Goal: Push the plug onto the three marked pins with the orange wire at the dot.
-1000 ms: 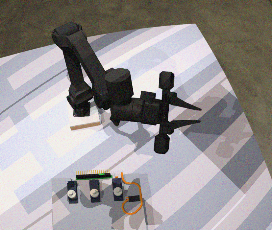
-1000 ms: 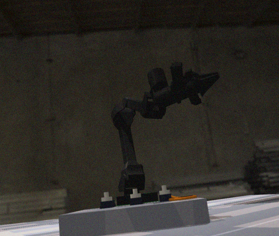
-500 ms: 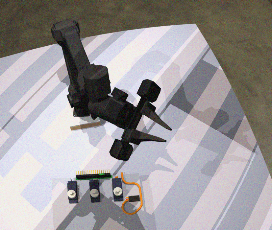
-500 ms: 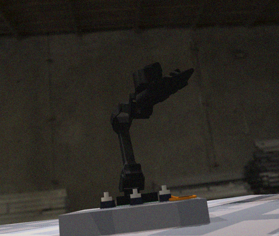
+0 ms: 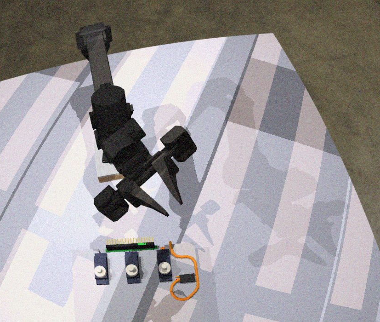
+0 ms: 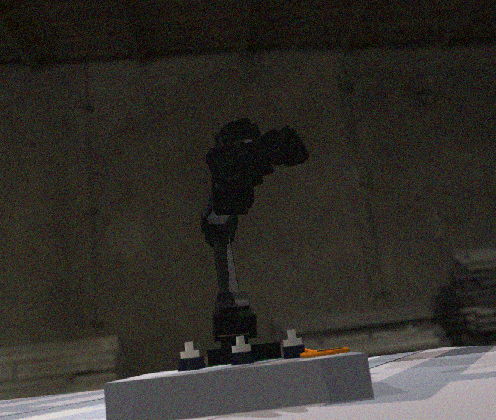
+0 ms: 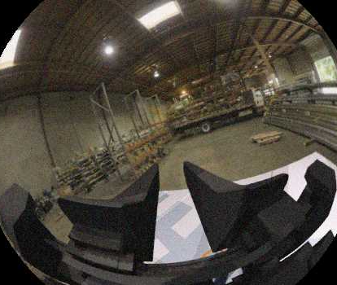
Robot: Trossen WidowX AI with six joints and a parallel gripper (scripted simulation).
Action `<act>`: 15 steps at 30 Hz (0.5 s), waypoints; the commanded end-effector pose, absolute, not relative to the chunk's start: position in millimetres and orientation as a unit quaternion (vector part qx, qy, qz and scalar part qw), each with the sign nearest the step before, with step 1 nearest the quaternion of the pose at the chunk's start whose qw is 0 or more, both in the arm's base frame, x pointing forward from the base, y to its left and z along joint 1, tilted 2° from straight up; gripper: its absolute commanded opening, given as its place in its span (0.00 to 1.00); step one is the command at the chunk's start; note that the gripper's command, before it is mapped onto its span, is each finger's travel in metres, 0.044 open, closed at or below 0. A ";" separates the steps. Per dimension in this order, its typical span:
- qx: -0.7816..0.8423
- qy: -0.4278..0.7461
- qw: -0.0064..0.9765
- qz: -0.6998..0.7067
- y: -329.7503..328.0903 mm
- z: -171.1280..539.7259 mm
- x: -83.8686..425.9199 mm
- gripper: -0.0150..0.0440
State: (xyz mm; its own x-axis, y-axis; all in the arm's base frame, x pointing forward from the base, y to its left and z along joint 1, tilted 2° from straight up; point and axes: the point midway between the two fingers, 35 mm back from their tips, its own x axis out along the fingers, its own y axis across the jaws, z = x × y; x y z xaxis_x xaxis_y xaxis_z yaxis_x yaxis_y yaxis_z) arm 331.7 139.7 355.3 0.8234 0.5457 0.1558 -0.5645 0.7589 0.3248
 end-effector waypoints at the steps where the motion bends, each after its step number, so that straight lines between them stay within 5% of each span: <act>1: 0.154 -0.034 0.955 0.249 117.1 350.9 333.0 0.45; 15: 0.051 -0.042 0.995 0.079 36.0 337.4 325.0 0.45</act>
